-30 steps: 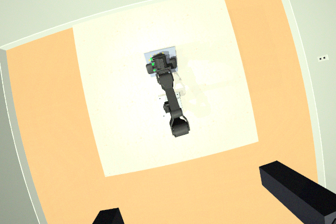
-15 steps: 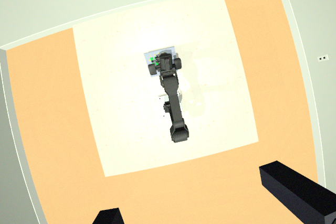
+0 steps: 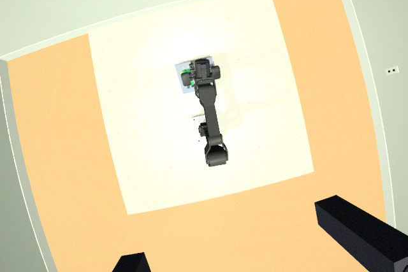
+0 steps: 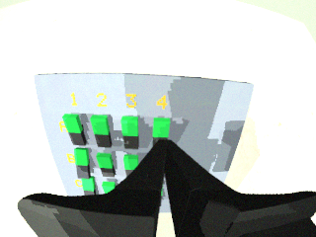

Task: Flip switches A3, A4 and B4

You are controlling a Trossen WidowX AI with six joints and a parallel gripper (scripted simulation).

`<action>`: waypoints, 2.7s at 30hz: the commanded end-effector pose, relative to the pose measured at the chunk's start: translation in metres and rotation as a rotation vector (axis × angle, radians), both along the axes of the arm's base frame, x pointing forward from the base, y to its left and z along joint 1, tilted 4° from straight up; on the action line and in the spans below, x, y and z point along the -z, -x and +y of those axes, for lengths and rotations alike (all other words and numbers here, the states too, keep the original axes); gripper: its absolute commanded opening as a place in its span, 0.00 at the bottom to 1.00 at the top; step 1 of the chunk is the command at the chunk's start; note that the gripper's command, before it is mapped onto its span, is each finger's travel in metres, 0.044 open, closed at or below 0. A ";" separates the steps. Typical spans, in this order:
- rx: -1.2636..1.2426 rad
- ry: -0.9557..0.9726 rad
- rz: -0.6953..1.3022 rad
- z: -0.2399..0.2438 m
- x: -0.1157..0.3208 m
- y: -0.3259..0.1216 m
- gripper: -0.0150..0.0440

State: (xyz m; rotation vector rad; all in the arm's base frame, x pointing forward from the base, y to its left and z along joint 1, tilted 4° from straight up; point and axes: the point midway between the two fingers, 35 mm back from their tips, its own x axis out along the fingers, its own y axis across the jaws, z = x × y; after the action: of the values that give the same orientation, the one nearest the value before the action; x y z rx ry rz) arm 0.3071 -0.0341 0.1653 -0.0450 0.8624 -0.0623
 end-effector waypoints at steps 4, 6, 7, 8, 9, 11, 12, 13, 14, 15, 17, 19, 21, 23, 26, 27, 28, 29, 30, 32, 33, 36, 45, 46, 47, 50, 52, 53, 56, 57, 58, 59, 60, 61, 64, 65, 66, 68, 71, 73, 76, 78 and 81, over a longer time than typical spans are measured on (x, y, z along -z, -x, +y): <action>-0.005 0.000 0.009 0.000 0.008 -0.004 0.25; -0.005 0.000 0.009 0.000 0.011 -0.007 0.25; -0.005 0.000 0.009 0.000 0.011 -0.007 0.25; -0.005 0.000 0.009 0.000 0.011 -0.007 0.25; -0.005 0.000 0.009 0.000 0.011 -0.007 0.25; -0.005 0.000 0.009 -0.001 0.012 -0.008 0.25; -0.005 0.000 0.009 -0.001 0.013 -0.008 0.25; -0.005 0.000 0.009 -0.001 0.013 -0.009 0.25; -0.005 0.000 0.008 -0.001 0.014 -0.010 0.25; -0.005 0.000 0.008 -0.001 0.015 -0.011 0.25; -0.005 0.000 0.008 -0.001 0.017 -0.013 0.25; -0.005 0.000 0.008 -0.001 0.020 -0.015 0.25; -0.005 0.000 0.008 -0.001 0.022 -0.017 0.25; -0.005 0.000 0.008 -0.001 0.022 -0.017 0.25; -0.005 0.000 0.008 -0.001 0.022 -0.017 0.25; -0.005 0.000 0.008 -0.001 0.022 -0.017 0.25; -0.005 0.000 0.008 -0.001 0.022 -0.017 0.25; -0.005 0.000 0.008 -0.001 0.022 -0.017 0.25; -0.005 0.000 0.008 -0.001 0.022 -0.017 0.25; -0.005 0.000 0.008 -0.001 0.022 -0.017 0.25; -0.005 0.000 0.008 -0.001 0.022 -0.017 0.25; -0.005 0.000 0.008 -0.001 0.022 -0.017 0.25; -0.005 0.000 0.008 -0.001 0.022 -0.017 0.25; -0.005 0.000 0.008 -0.001 0.022 -0.017 0.25; -0.005 0.000 0.008 -0.001 0.022 -0.017 0.25; -0.005 0.000 0.008 -0.001 0.022 -0.017 0.25; -0.005 0.000 0.008 -0.001 0.022 -0.017 0.25; -0.005 0.000 0.008 -0.001 0.022 -0.017 0.25; -0.005 0.000 0.008 -0.001 0.022 -0.017 0.25; -0.005 0.000 0.008 -0.001 0.022 -0.017 0.25; -0.005 0.000 0.008 -0.001 0.022 -0.017 0.25; -0.005 0.000 0.008 -0.001 0.022 -0.017 0.25; -0.005 0.000 0.008 -0.001 0.022 -0.017 0.25; -0.005 0.000 0.008 -0.001 0.022 -0.017 0.25; -0.005 0.000 0.008 -0.001 0.022 -0.017 0.25; -0.005 0.000 0.008 -0.001 0.022 -0.017 0.25; -0.005 0.000 0.008 -0.002 0.022 -0.017 0.25; -0.005 0.000 0.008 -0.002 0.022 -0.017 0.25; -0.005 0.000 0.008 -0.002 0.023 -0.018 0.25; -0.005 0.000 0.008 -0.002 0.023 -0.018 0.25; -0.005 0.000 0.008 -0.002 0.023 -0.018 0.25; -0.005 0.000 0.008 -0.002 0.023 -0.018 0.25; -0.005 0.000 0.008 -0.002 0.024 -0.019 0.25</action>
State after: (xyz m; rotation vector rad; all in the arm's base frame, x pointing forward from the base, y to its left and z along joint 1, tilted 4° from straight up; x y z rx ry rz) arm 0.3256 -0.0362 0.1441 -0.0450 0.8651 -0.0620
